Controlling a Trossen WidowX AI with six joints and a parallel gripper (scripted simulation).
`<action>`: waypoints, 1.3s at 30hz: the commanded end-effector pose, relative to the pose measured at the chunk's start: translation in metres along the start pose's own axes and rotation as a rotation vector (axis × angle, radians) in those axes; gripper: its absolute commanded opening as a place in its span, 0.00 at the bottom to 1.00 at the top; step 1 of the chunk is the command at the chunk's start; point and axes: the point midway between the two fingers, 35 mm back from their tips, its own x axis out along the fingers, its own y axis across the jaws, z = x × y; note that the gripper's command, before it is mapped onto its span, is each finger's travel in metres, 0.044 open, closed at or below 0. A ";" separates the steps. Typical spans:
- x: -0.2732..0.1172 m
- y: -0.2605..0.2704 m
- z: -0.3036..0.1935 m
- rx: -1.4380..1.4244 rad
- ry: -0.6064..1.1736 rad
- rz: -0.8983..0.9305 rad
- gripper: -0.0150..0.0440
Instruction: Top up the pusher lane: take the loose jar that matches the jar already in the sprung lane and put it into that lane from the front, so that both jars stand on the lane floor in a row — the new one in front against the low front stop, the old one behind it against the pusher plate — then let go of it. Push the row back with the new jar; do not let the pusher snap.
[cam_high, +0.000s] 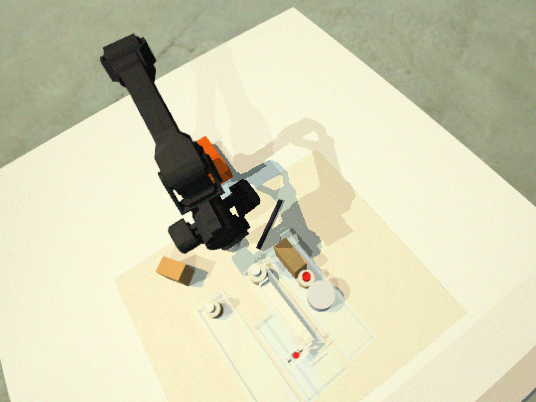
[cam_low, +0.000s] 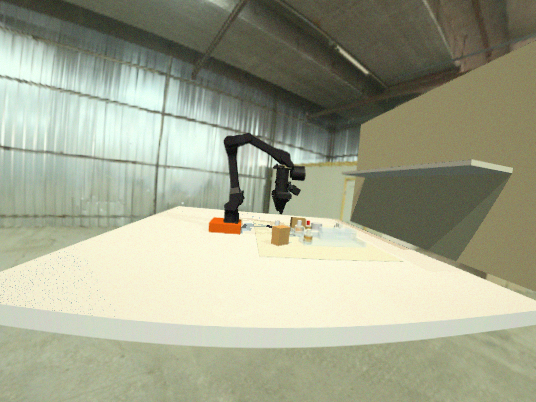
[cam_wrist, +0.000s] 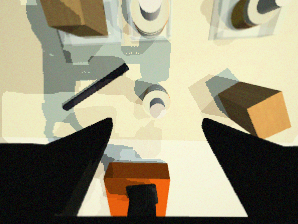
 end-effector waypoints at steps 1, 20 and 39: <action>0.004 -0.002 -0.004 0.012 0.017 -0.007 1.00; 0.049 -0.003 -0.005 0.012 0.017 -0.007 1.00; 0.079 -0.003 -0.006 0.012 0.017 -0.007 1.00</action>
